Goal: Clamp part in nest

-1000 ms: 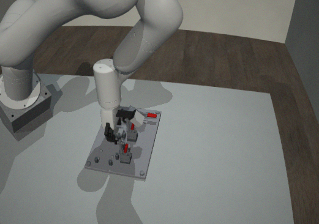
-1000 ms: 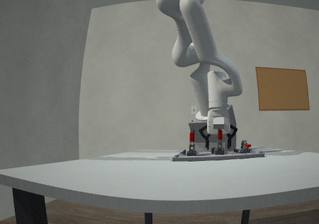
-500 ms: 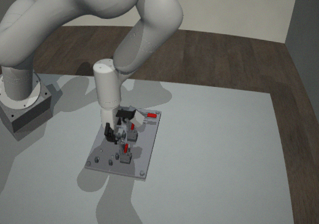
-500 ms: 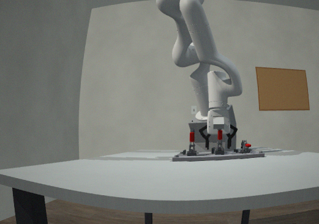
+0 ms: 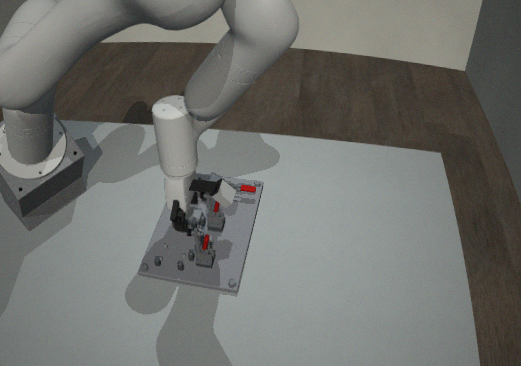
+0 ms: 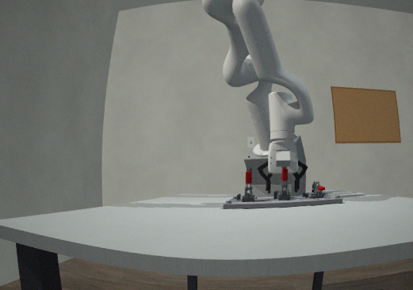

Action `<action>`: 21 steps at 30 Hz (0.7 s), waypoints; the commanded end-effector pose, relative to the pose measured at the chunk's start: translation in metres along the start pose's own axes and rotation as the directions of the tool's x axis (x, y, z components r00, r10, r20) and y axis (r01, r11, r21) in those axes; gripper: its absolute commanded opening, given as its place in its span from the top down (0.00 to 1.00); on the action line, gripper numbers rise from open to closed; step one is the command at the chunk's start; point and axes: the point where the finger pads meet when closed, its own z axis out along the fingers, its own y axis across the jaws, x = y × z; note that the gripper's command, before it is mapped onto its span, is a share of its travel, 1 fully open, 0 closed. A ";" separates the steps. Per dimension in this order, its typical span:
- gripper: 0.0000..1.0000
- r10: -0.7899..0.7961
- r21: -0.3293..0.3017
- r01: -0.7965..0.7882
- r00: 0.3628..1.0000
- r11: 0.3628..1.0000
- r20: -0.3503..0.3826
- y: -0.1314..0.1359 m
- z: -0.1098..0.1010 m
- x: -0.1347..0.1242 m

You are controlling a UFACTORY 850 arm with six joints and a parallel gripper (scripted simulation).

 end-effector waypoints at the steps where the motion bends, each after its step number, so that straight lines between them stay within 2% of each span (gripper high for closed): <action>1: 0.00 0.000 0.000 0.000 1.000 1.000 -0.001 0.000 -0.005 0.000; 9: 0.00 0.000 0.000 0.000 1.000 1.000 -0.001 0.000 -0.030 0.000; 11: 0.00 0.000 0.000 0.000 1.000 1.000 -0.001 0.000 -0.030 0.000; 21: 0.00 0.000 0.000 0.000 1.000 1.000 -0.001 0.000 -0.057 0.000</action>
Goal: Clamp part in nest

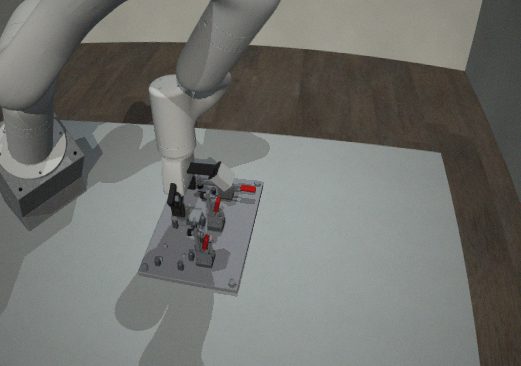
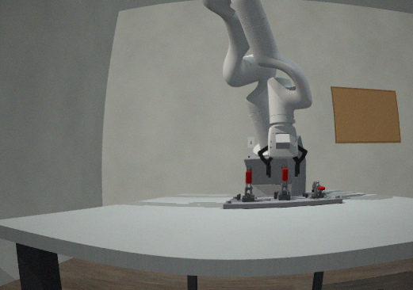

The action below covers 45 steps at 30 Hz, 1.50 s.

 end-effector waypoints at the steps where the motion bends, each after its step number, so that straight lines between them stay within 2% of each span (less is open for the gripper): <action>1: 0.00 0.000 -0.001 0.000 1.000 1.000 0.000 0.000 -0.007 0.000; 19: 0.00 0.000 -0.001 0.000 1.000 1.000 0.000 0.000 -0.009 0.000; 20: 1.00 0.000 -0.001 0.000 1.000 1.000 0.000 0.000 -0.009 0.000; 45: 1.00 0.000 -0.001 0.000 1.000 1.000 0.000 0.000 -0.009 0.000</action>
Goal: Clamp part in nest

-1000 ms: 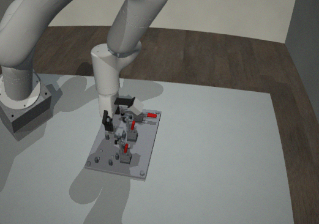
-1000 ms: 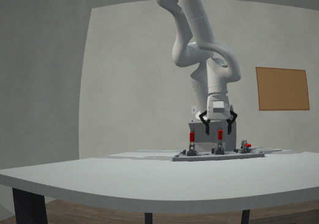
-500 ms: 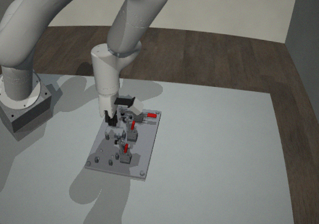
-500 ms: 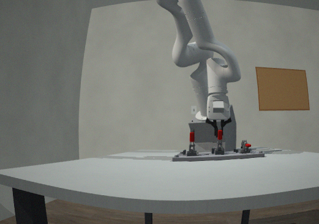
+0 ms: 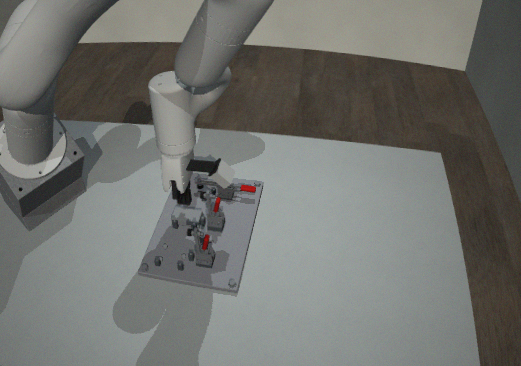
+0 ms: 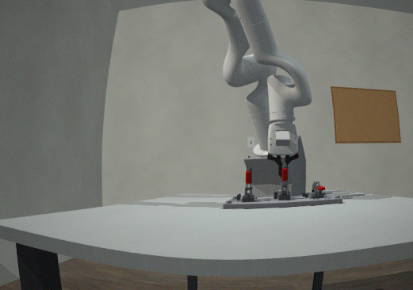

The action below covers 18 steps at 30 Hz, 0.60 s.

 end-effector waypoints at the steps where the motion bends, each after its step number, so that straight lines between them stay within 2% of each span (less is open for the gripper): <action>1: 1.00 0.000 0.000 0.000 1.000 1.000 -0.001 0.000 0.000 0.000; 13: 1.00 0.000 0.000 0.000 1.000 1.000 -0.001 0.000 0.003 0.000; 18: 1.00 0.000 0.000 0.000 1.000 1.000 -0.001 0.000 0.011 0.000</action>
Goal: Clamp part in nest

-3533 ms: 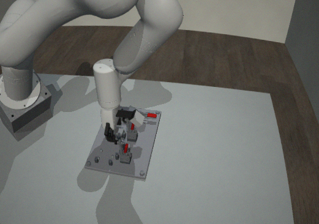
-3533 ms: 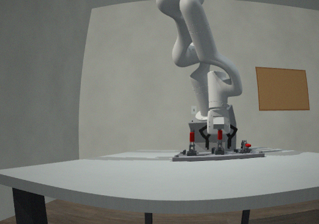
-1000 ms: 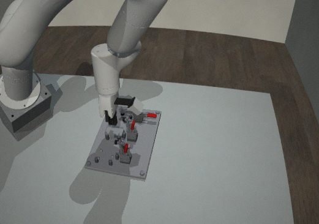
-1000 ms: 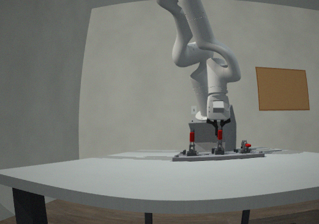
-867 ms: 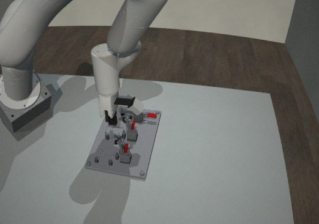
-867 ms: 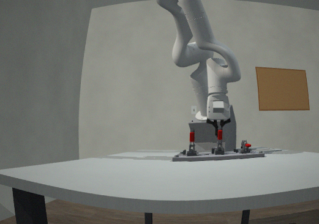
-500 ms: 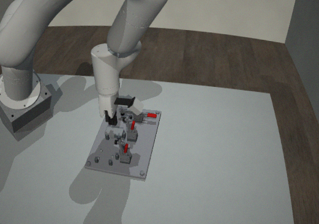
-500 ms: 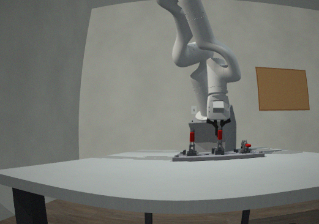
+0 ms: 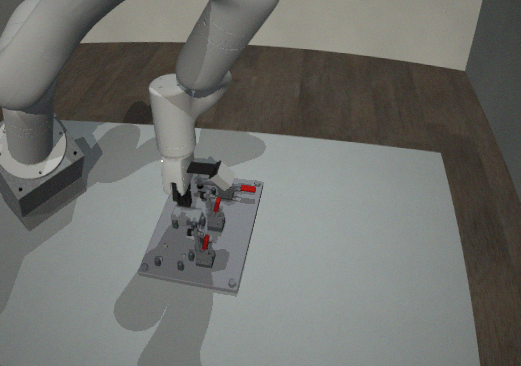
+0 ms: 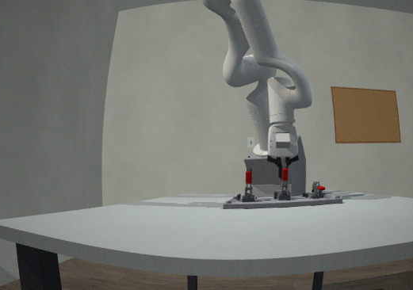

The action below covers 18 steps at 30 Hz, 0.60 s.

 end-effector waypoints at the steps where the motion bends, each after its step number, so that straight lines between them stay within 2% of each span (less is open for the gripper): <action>1: 1.00 0.000 0.000 0.000 1.000 1.000 -0.001 0.000 0.007 0.000; 7: 1.00 0.000 0.000 0.000 1.000 1.000 -0.001 0.000 0.014 0.000; 18: 1.00 0.000 0.000 0.000 1.000 1.000 -0.001 -0.002 0.015 0.000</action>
